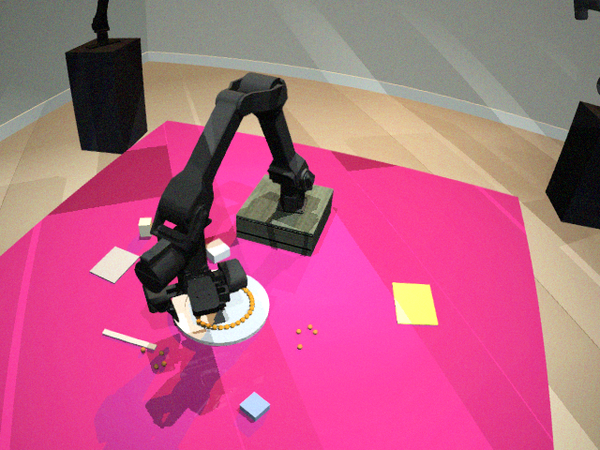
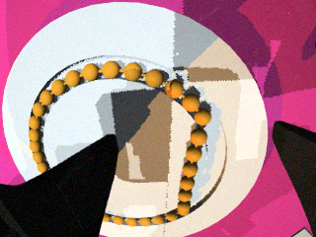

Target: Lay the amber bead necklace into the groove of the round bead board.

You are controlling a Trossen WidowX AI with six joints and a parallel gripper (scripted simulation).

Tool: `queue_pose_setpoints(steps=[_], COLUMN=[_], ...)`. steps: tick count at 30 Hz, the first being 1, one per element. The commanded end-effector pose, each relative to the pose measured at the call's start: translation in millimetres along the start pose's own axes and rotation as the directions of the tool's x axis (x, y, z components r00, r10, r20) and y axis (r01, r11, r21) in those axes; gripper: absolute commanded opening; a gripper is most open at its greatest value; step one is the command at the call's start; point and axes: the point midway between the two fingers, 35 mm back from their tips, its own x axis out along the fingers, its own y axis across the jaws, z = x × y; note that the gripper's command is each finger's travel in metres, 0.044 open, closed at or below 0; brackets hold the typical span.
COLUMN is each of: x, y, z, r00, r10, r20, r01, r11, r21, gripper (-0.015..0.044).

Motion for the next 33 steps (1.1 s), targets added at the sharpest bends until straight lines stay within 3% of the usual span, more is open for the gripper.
queue_pose_setpoints(steps=[1, 7, 33], x=[-23, -24, 7], y=[0, 0, -1], z=[-7, -8, -7], r00=[1.0, 1.0, 1.0], r10=[-0.013, -0.013, -0.014], r20=[0.005, 0.005, 0.006], r01=[0.011, 0.011, 0.011], r11=[0.967, 0.962, 0.963], r21=[0.256, 0.272, 0.27], gripper=[0.0282, 0.0125, 0.012])
